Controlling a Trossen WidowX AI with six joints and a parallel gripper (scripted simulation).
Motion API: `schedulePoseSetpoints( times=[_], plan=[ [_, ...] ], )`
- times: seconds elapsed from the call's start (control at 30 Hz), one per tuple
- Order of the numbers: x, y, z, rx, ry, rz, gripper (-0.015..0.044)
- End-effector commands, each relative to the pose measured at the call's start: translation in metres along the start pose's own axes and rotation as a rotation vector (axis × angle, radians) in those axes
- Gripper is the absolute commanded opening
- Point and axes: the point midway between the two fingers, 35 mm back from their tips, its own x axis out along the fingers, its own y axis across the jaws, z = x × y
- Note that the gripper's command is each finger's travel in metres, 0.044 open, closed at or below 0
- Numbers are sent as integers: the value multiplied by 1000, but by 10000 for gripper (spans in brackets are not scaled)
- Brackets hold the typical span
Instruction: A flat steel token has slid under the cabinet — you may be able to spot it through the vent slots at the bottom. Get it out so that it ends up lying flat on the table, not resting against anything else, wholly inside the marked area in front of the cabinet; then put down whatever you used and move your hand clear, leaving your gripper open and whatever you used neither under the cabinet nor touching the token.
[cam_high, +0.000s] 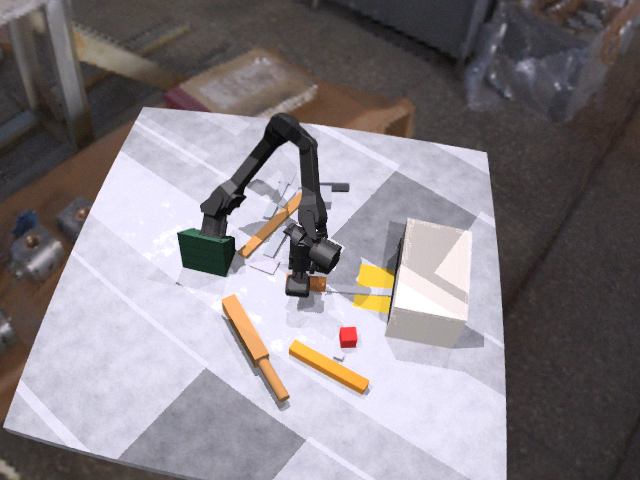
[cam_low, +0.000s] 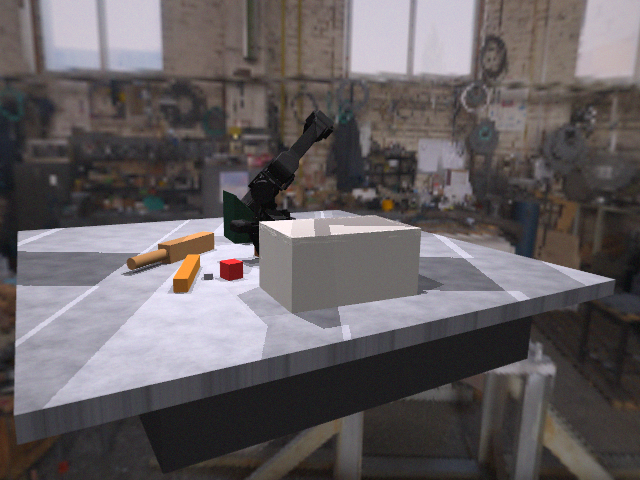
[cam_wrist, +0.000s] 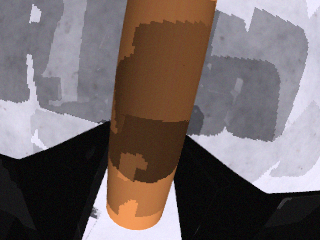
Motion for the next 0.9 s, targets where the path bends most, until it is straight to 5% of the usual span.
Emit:
schedulePoseSetpoints(
  times=[0.0, 0.87],
  plan=[
    [1, 0, -10, 2, 7, 1, 0],
    [0, -4, -29, -3, 2, -1, 0]
  ],
)
